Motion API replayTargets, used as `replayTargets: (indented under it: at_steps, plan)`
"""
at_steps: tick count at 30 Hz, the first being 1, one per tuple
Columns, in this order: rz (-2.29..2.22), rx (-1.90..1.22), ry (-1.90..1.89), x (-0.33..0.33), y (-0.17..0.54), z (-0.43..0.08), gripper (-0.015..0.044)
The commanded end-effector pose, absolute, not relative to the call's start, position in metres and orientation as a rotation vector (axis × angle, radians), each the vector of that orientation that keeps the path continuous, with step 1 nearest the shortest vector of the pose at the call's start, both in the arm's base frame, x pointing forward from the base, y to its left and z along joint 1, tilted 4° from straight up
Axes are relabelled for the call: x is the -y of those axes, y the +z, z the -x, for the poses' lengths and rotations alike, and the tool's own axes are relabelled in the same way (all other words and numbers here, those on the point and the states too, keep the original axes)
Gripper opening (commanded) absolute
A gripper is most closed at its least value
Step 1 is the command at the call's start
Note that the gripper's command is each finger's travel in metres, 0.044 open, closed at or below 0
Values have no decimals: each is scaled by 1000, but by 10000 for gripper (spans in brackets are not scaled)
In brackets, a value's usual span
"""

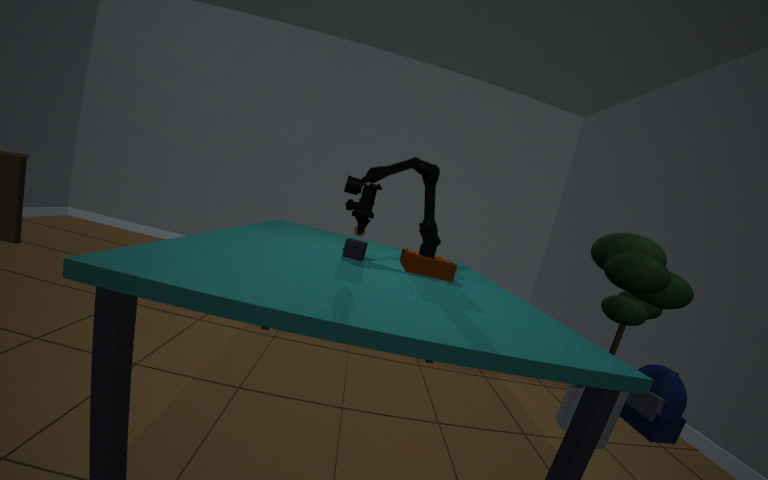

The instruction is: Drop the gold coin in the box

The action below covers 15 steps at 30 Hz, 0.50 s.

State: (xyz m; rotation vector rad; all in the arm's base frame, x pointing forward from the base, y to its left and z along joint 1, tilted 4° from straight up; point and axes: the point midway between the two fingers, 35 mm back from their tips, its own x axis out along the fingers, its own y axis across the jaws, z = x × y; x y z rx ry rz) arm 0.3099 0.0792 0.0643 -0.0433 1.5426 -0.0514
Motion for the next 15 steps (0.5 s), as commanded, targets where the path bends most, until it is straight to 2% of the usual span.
replayTargets:
  at_steps: [1, 15]
  plan:
    - [43, -1541, -51, -79, 65, -311, 0]
    - [43, -1541, -51, -79, 62, -310, 0]
